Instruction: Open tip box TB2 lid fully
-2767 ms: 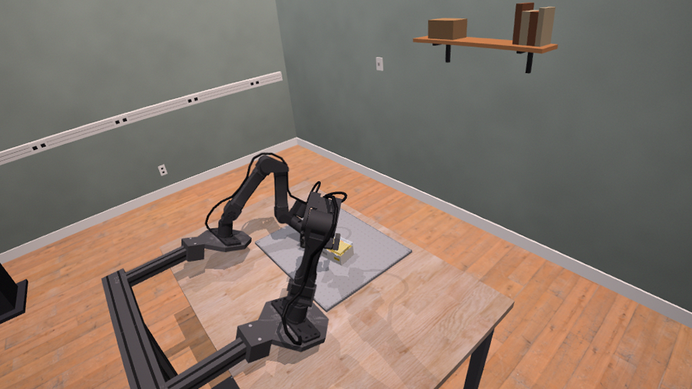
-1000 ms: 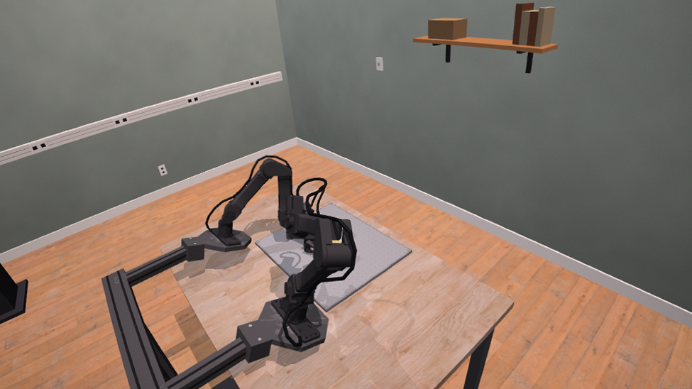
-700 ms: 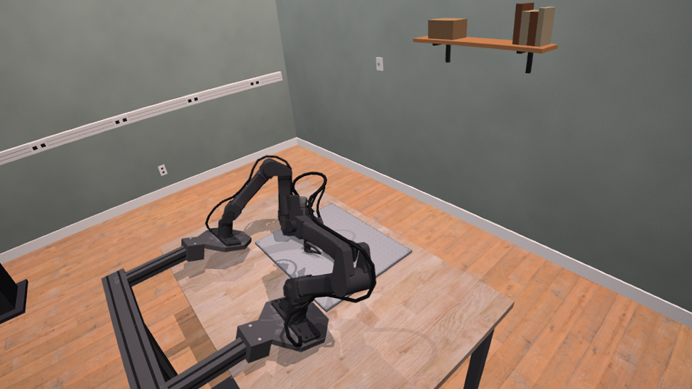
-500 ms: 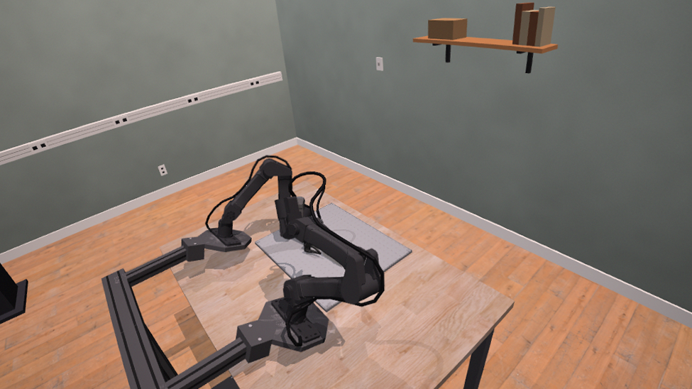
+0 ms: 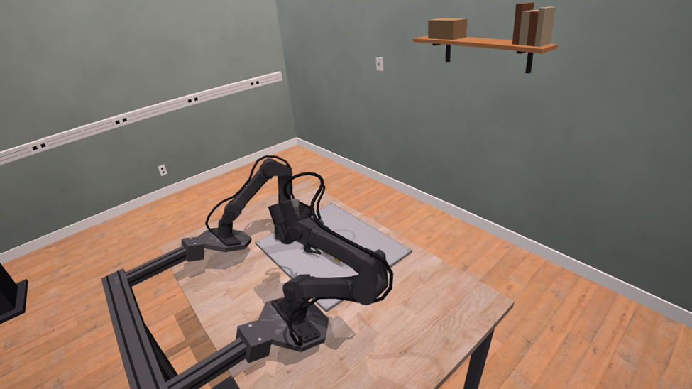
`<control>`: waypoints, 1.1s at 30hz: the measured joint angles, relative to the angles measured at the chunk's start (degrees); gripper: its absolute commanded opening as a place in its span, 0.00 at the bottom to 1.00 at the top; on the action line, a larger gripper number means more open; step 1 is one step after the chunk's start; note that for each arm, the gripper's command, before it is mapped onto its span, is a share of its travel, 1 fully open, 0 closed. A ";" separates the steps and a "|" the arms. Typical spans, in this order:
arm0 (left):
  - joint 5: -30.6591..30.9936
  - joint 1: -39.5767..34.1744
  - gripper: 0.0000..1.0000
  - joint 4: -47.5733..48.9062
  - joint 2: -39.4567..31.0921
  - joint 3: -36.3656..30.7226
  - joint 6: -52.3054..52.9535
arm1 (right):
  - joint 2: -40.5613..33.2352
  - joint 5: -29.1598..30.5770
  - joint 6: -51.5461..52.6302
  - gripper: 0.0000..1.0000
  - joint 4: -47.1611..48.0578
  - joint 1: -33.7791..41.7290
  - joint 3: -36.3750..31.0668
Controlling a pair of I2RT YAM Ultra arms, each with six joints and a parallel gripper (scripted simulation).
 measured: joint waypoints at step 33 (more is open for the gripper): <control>2.78 9.60 1.00 -8.15 -5.62 4.46 -0.11 | 0.00 0.57 1.20 1.00 -1.07 0.17 0.00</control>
